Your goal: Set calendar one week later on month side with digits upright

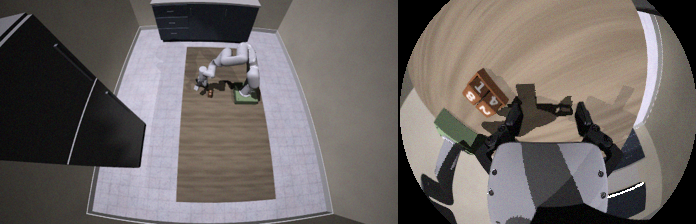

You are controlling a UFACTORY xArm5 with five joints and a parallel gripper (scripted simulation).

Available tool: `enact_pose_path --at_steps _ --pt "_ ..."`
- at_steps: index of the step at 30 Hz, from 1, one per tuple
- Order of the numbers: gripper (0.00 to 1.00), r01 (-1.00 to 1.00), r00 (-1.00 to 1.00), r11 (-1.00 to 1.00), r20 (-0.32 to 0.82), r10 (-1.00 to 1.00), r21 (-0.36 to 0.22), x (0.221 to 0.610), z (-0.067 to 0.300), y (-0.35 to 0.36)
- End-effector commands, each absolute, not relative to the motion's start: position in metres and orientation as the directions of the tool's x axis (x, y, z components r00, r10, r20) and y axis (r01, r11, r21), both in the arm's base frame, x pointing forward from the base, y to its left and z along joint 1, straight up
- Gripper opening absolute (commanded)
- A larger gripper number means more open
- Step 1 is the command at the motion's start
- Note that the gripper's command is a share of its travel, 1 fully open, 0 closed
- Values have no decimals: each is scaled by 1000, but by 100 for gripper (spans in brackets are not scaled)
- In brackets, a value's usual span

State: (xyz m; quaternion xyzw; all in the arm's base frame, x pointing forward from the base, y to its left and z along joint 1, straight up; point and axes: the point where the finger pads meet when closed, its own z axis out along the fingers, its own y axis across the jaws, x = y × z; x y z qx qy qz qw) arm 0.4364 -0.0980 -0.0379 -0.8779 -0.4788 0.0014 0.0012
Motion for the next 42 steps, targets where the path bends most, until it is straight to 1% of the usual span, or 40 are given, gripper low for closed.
enact_pose_path --at_steps 1,11,20,27,31,34,42 --pt "100 841 542 -542 0 841 0 438 -37 -98" --pt "100 841 542 -542 0 841 0 438 -35 -98" --pt "100 841 542 -542 0 841 0 438 -10 -98" --pt "100 837 547 -547 0 837 0 437 -9 -99" --pt "100 798 603 -603 0 798 0 427 -9 -102" --pt "100 798 603 -603 0 798 0 414 -8 -107" --pt "100 775 632 -632 0 775 0 409 -8 -109"
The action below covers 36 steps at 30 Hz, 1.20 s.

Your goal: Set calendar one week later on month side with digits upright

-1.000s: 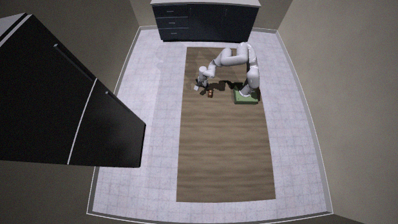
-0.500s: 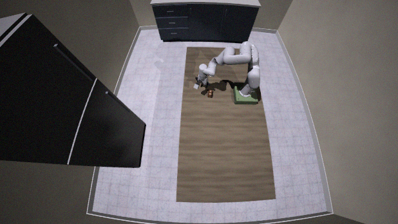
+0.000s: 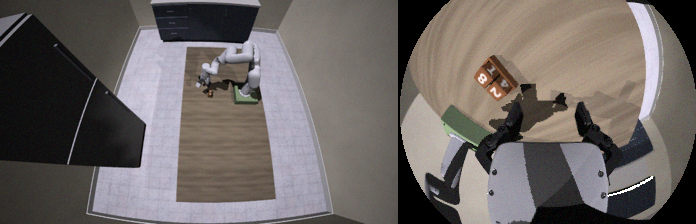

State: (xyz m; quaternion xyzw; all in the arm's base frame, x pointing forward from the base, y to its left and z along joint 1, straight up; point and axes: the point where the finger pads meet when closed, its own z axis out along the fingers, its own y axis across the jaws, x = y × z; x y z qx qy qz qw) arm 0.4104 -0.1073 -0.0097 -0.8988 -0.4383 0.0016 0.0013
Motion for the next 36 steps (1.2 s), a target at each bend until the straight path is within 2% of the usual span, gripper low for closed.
enact_pose_path --at_steps 1,15,36 --pt "100 761 649 -649 0 761 0 406 -8 -110" --pt "100 699 715 -715 0 699 0 366 -8 -123" --pt "100 630 777 -777 0 630 0 334 -9 -135"
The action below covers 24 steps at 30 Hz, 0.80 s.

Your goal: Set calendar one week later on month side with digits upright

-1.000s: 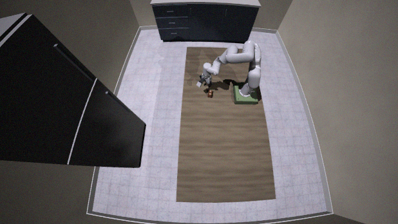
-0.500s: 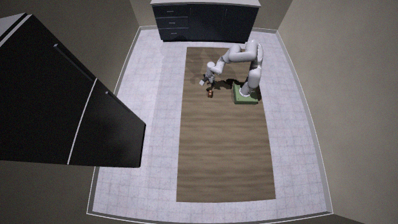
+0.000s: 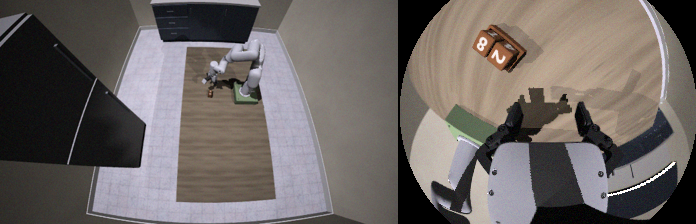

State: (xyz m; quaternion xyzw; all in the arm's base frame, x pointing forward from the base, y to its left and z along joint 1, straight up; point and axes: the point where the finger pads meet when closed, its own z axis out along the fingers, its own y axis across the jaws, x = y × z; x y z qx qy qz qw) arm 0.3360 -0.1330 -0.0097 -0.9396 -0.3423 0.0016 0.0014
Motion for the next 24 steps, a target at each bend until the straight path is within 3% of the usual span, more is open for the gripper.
enact_pose_path --at_steps 1,24 --pt "100 617 787 -787 0 617 0 332 -9 -136" --pt "100 507 862 -862 0 507 0 283 -9 -153"
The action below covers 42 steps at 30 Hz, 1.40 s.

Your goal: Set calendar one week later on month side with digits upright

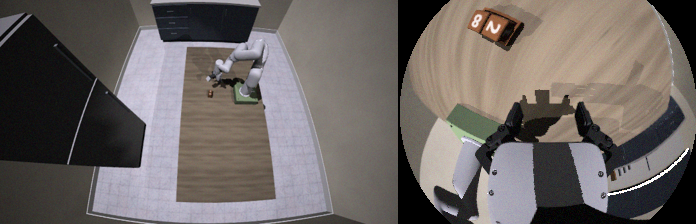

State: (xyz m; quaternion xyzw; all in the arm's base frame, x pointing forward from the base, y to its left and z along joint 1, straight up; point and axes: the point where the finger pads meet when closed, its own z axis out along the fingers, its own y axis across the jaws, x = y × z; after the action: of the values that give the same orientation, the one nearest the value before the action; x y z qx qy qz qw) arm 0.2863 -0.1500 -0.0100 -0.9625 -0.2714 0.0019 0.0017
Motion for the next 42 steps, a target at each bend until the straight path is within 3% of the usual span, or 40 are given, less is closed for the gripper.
enact_pose_path --at_steps 1,6,42 --pt "100 492 870 -870 0 492 0 281 -9 -153" --pt "100 457 889 -889 0 457 0 261 -9 -160" --pt "100 457 889 -889 0 457 0 259 -44 -161"
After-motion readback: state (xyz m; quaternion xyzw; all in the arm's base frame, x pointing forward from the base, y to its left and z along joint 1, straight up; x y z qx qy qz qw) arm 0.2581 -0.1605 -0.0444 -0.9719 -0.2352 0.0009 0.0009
